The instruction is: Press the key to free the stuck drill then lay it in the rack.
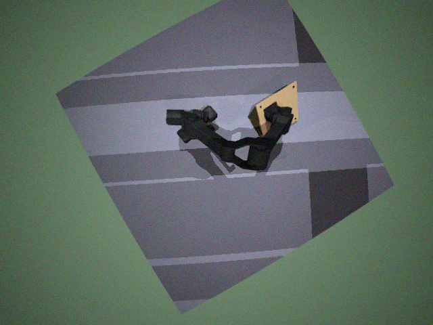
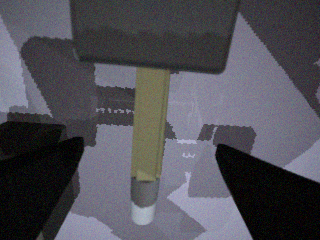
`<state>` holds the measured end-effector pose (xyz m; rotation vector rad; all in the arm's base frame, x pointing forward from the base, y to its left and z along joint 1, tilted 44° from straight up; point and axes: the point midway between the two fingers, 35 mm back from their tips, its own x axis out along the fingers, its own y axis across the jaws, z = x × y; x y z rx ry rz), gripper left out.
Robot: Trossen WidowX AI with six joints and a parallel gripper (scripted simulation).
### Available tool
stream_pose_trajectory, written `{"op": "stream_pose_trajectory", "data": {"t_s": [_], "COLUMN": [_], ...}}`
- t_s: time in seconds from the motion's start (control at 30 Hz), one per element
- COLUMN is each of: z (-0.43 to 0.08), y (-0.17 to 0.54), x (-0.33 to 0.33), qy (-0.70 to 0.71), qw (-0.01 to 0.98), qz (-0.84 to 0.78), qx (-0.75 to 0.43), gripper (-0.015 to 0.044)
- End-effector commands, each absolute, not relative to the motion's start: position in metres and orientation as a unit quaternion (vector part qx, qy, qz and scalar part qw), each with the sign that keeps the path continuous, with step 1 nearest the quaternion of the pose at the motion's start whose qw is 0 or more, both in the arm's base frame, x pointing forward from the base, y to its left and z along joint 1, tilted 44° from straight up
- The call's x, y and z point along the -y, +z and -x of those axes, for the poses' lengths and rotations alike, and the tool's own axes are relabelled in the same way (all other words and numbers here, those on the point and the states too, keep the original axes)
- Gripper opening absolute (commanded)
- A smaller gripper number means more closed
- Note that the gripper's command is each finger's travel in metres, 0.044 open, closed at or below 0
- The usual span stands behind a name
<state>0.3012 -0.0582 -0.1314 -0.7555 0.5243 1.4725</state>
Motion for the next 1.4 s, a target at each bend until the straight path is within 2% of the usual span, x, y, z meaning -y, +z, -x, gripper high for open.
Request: {"op": "stream_pose_trajectory", "data": {"t_s": [0.0,0.4,0.9,1.13,1.37], "z": [-0.2987,-0.298,-0.3004,-0.3004,-0.2977], "y": [-0.1317,-0.1317,-0.1315,-0.1315,-0.1306], "x": [0.0561,0.0555,0.0575,0.0575,0.0593], "qy": [0.648,0.648,0.647,0.647,0.648], "qw": [0.648,0.648,0.646,0.646,0.648], "qz": [0.327,0.327,0.332,0.332,0.327], "qx": [-0.231,-0.231,-0.23,-0.23,-0.231], "gripper": [0.044,0.044,0.0046,0.0,0.0]}}
